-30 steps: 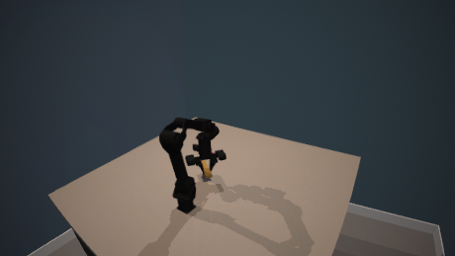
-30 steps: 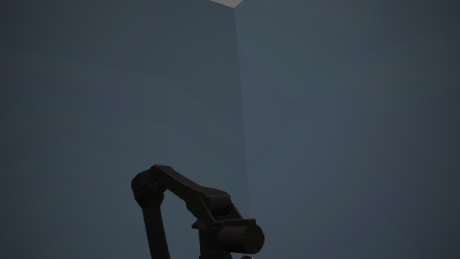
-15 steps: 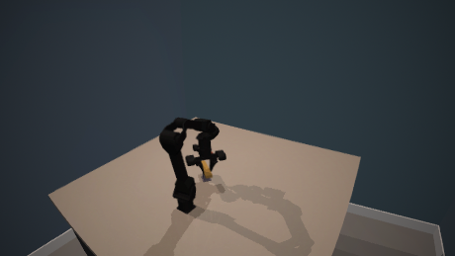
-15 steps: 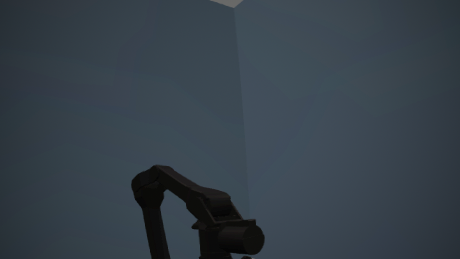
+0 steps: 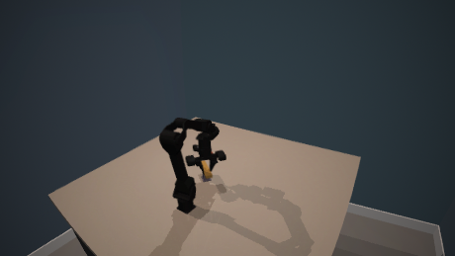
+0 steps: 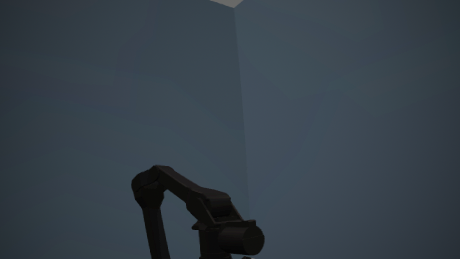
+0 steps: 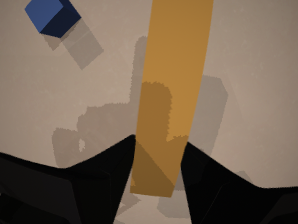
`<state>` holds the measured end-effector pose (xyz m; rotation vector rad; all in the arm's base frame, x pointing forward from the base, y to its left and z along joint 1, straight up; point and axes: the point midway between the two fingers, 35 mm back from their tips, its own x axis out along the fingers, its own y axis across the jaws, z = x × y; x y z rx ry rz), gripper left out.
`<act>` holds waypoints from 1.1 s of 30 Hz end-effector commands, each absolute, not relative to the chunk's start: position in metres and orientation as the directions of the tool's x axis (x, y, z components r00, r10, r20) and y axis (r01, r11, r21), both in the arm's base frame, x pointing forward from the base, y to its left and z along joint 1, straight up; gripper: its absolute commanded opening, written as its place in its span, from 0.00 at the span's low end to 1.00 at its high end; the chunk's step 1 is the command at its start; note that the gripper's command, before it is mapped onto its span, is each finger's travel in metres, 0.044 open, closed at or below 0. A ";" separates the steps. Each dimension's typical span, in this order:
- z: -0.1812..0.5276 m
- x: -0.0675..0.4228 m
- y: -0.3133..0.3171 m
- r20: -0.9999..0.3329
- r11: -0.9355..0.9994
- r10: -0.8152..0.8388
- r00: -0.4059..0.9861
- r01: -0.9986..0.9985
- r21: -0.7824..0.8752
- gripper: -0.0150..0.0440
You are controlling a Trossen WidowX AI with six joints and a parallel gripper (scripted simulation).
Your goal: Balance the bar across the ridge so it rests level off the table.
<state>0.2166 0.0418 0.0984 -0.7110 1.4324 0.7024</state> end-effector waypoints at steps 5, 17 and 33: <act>0.097 0.217 0.042 -1.000 0.610 0.004 0.022 -0.792 -0.015 0.25; 0.096 0.217 0.042 -1.000 0.610 0.004 0.022 -0.792 -0.015 0.25; 0.095 0.217 0.042 -1.000 0.610 0.004 0.022 -0.792 -0.015 0.25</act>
